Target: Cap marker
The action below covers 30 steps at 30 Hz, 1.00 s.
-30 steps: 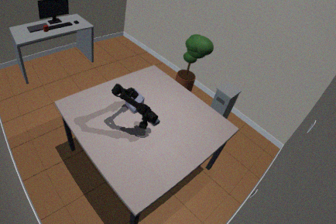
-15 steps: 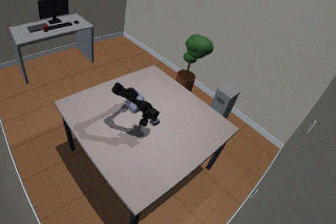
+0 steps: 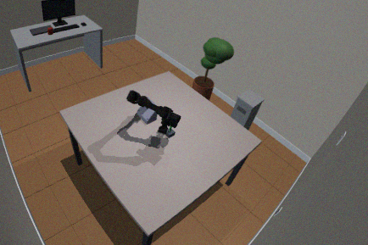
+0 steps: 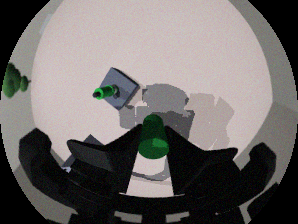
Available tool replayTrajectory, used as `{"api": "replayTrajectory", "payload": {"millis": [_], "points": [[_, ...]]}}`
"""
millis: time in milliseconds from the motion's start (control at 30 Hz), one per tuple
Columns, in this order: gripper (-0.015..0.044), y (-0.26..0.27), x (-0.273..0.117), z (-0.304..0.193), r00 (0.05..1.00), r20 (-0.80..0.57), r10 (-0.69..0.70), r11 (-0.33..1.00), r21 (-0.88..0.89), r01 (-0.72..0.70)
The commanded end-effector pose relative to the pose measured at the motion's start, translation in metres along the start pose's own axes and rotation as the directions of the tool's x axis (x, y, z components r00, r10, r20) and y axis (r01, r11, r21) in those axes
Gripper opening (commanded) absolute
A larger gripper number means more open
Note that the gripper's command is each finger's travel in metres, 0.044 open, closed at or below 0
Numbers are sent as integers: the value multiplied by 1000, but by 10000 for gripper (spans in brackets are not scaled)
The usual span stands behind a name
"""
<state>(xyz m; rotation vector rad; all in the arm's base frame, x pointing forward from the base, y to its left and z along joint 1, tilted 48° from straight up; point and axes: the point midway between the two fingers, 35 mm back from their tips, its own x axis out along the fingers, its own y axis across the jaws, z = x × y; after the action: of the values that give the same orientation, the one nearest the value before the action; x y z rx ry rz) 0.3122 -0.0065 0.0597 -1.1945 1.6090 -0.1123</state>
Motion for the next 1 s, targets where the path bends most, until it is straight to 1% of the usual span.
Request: {"api": "replayTrajectory", "payload": {"millis": [0, 633, 967], "points": [[0, 13, -6, 10, 1000, 3, 5, 1000, 1, -5], [0, 74, -34, 39, 1000, -10, -6, 1000, 5, 6], [0, 76, -29, 39, 1000, -11, -7, 1000, 5, 7]]}}
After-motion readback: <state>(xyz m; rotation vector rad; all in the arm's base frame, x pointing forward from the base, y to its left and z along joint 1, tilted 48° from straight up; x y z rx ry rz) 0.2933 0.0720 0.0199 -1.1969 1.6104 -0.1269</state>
